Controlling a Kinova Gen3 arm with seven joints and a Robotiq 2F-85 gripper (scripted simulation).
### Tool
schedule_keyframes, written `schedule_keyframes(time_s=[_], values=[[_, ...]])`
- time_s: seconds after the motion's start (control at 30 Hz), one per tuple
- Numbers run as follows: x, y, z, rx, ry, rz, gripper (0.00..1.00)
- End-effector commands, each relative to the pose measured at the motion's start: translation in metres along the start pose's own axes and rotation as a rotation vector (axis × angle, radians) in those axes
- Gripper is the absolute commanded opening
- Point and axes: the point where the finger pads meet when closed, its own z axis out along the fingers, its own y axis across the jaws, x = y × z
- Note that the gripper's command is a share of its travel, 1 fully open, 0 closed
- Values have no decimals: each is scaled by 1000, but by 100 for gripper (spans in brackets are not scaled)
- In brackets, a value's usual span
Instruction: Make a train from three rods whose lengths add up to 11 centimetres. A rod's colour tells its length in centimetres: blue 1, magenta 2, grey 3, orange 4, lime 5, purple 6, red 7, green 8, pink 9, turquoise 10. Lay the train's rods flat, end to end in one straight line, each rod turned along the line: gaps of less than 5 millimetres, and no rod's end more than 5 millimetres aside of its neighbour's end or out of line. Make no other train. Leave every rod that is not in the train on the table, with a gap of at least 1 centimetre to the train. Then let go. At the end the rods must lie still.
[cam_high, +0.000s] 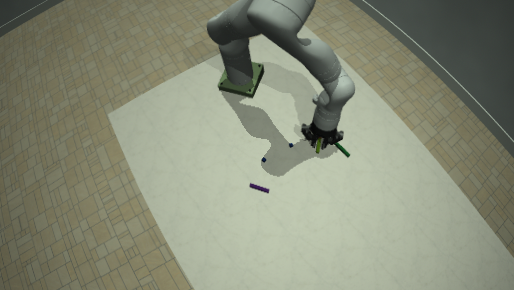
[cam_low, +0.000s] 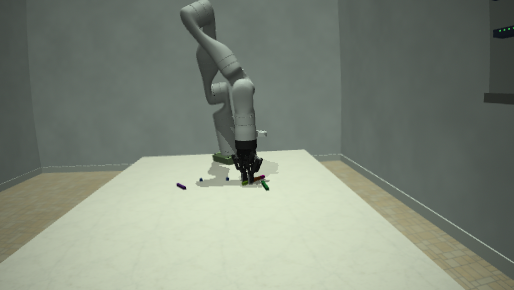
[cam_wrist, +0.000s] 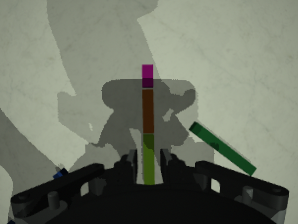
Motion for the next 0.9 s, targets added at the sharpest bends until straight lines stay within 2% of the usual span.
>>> schedule_keyframes(time_s=[0.0, 0.23, 0.63, 0.7, 0.87], values=[[0, 1, -2, -2, -1, 0, 24], [0, 1, -11, -2, -1, 0, 24], [0, 0, -66, -2, -1, 0, 24], [0, 0, -66, -2, -1, 0, 24], [0, 0, -84, -2, -1, 0, 24]])
